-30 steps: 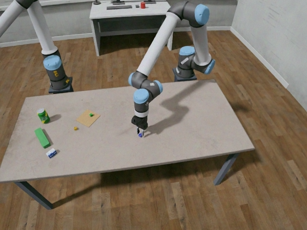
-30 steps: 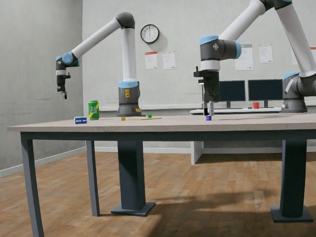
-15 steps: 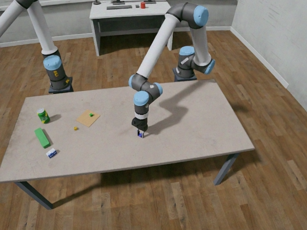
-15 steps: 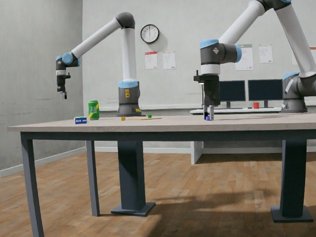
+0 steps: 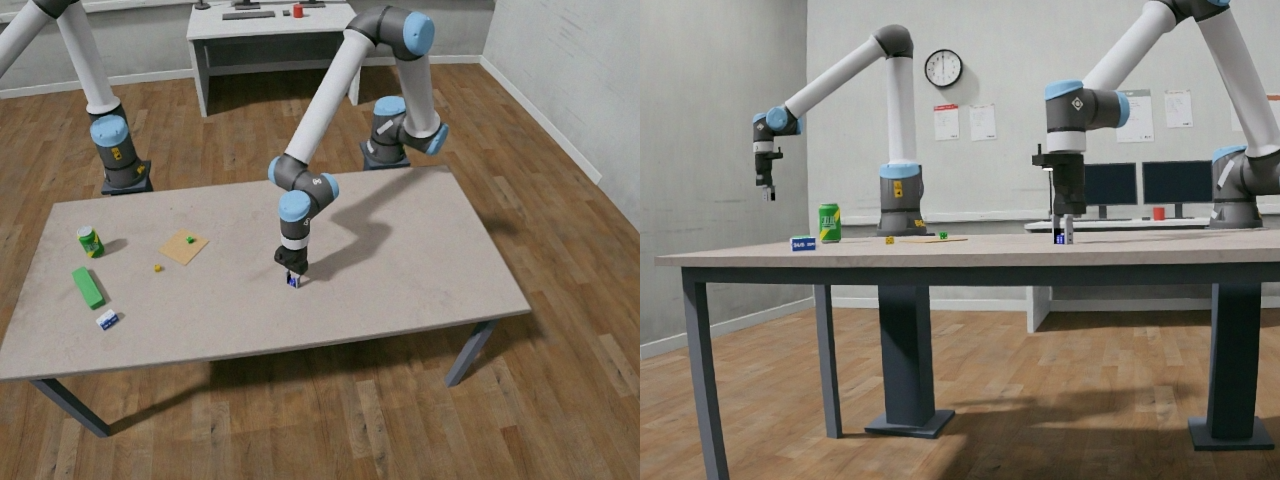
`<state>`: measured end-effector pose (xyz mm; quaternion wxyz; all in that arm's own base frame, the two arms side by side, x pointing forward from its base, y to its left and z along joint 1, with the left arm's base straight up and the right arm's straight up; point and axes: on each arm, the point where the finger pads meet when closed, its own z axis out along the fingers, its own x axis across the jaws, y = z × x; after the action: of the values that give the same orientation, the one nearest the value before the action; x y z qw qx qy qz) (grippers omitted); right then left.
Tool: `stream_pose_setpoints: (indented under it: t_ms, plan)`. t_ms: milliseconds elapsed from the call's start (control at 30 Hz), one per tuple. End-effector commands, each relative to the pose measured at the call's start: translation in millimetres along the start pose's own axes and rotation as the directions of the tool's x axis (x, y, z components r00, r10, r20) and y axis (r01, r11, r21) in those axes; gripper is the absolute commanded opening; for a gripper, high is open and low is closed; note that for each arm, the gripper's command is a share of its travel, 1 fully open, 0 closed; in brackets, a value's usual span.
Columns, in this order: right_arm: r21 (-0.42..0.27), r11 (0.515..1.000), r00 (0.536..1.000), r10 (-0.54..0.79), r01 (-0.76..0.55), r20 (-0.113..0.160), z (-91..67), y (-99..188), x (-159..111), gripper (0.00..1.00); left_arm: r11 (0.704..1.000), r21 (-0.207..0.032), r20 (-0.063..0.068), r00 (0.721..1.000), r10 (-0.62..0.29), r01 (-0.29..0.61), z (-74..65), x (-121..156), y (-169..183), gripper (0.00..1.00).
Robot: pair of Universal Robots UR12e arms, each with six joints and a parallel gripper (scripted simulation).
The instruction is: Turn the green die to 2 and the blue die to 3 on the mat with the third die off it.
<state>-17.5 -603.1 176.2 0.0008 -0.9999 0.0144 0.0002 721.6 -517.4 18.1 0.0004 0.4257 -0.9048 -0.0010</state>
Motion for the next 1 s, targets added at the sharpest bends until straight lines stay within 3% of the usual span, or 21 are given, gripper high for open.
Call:
stream_pose_setpoints:
  t_ms: [0, 233, 267, 967]
  plan:
    - [-0.002, 1.000, 1.000, 0.000, 0.000, 0.000, -0.8, 0.6, 0.2, 1.00, 1.000, 0.002, 0.000, 1.000, 0.000, 0.000, -1.4, 0.1, -0.9, 0.70]
    - [-0.002, 1.000, 1.000, 0.000, 0.000, 0.000, -0.8, 0.6, 0.2, 1.00, 1.000, 0.002, 0.000, 1.000, 0.000, 0.000, -1.4, 0.1, -0.9, 0.70]
    - [-0.002, 1.000, 1.000, 0.000, 0.000, 0.000, -0.8, 0.6, 0.2, 1.00, 1.000, 0.002, 0.000, 1.000, 0.000, 0.000, -1.4, 0.1, -0.9, 0.40]
    - [-0.002, 1.000, 1.000, 0.000, 0.000, 0.000, -0.8, 0.6, 0.2, 1.00, 1.000, 0.002, 0.000, 1.000, 0.000, 0.000, -1.4, 0.1, -0.9, 0.40]
